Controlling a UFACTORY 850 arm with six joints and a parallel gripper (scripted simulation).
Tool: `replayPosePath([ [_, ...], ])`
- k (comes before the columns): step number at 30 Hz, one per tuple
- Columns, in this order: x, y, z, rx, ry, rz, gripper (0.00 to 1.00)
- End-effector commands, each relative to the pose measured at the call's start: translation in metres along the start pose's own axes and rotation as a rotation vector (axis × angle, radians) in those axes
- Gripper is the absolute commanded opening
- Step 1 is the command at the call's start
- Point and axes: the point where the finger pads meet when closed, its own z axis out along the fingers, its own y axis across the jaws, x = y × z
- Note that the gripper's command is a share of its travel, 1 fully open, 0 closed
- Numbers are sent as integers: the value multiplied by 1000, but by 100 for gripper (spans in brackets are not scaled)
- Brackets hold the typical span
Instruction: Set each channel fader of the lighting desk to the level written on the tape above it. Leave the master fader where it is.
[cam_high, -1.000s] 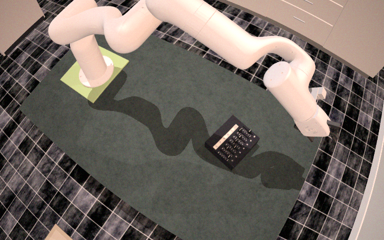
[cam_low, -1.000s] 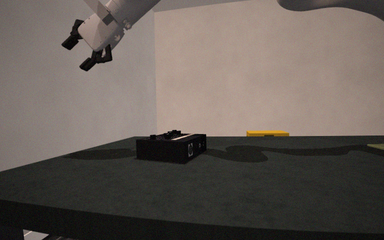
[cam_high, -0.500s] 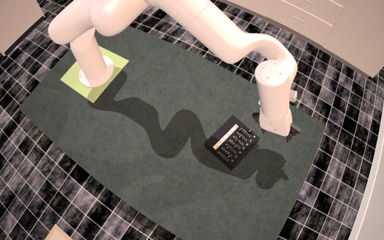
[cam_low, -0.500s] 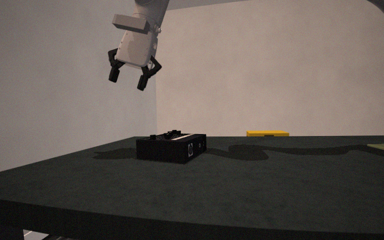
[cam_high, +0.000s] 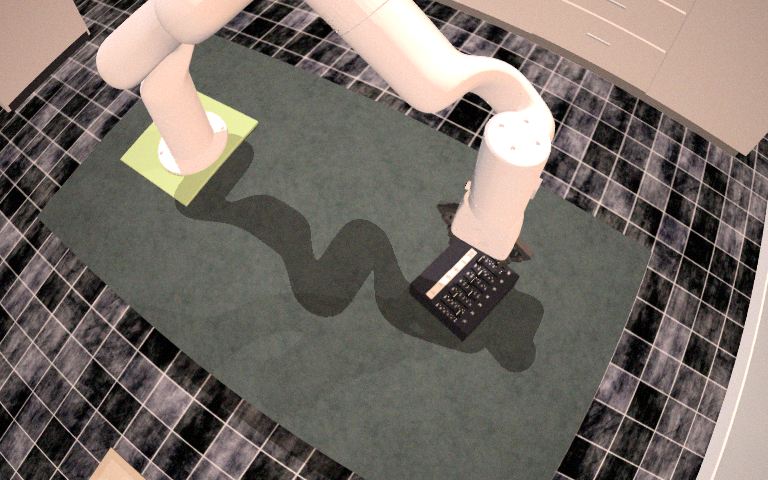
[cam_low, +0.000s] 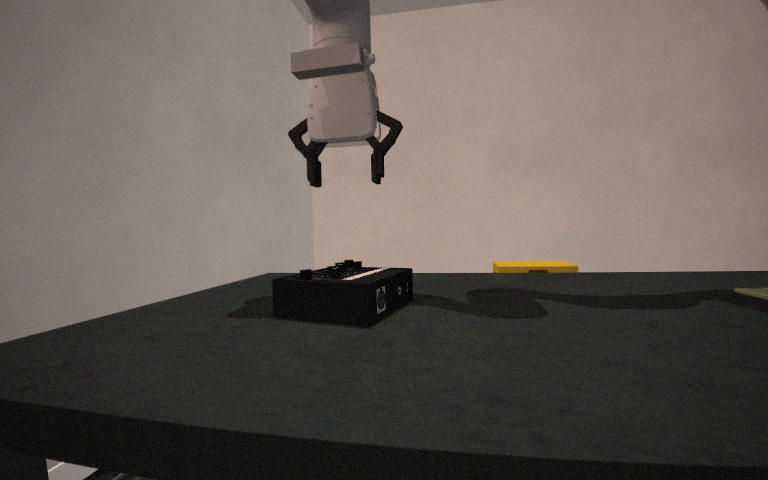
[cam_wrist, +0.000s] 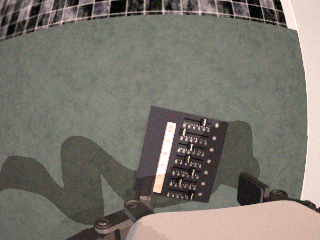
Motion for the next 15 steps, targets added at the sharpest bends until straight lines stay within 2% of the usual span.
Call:
replayPosePath([
  [1, 0, 1, -1, -2, 0, 0, 100],
  [10, 0, 1, 0, -5, -1, -15, 100],
  [15, 0, 13, 11, -44, -21, -212, 100],
])
